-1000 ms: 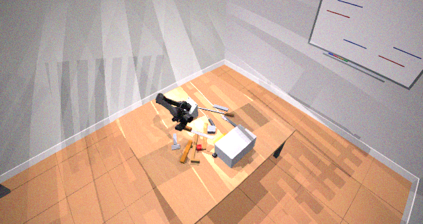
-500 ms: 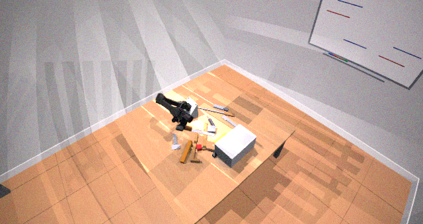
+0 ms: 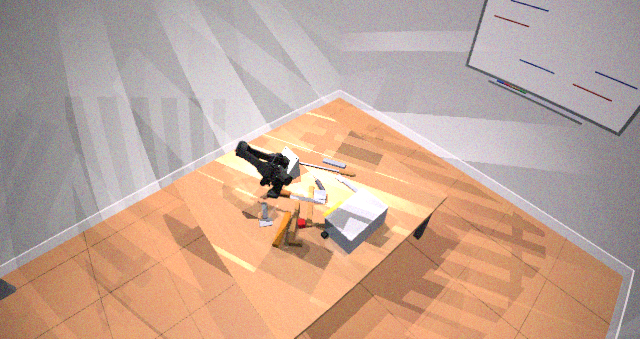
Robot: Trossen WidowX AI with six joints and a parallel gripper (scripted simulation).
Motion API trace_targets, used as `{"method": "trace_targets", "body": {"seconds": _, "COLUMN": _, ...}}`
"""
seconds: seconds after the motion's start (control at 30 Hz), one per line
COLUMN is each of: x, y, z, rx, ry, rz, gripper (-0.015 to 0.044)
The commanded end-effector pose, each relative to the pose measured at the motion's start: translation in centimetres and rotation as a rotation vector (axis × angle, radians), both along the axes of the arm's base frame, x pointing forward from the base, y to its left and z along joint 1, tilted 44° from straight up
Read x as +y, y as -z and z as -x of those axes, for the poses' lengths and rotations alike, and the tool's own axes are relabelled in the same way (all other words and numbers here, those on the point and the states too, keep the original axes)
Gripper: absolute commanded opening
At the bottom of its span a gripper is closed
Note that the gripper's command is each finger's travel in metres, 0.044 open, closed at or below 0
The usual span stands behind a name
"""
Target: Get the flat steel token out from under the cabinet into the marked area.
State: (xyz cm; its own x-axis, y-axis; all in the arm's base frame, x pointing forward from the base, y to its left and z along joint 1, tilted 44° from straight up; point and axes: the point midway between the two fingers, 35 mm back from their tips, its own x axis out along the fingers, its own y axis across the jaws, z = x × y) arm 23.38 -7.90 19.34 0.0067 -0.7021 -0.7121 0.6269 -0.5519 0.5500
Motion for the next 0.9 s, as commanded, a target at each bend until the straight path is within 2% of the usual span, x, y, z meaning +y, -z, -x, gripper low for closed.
{"method": "trace_targets", "body": {"seconds": 0.0, "x": 0.14, "y": -0.10, "z": -0.04, "rx": -0.029, "ry": 0.016, "rz": -0.007, "gripper": 0.0000}}
{"method": "trace_targets", "body": {"seconds": 0.87, "x": 0.13, "y": -0.11, "z": -0.02, "rx": -0.173, "ry": 0.164, "rz": -0.009, "gripper": 0.0000}}
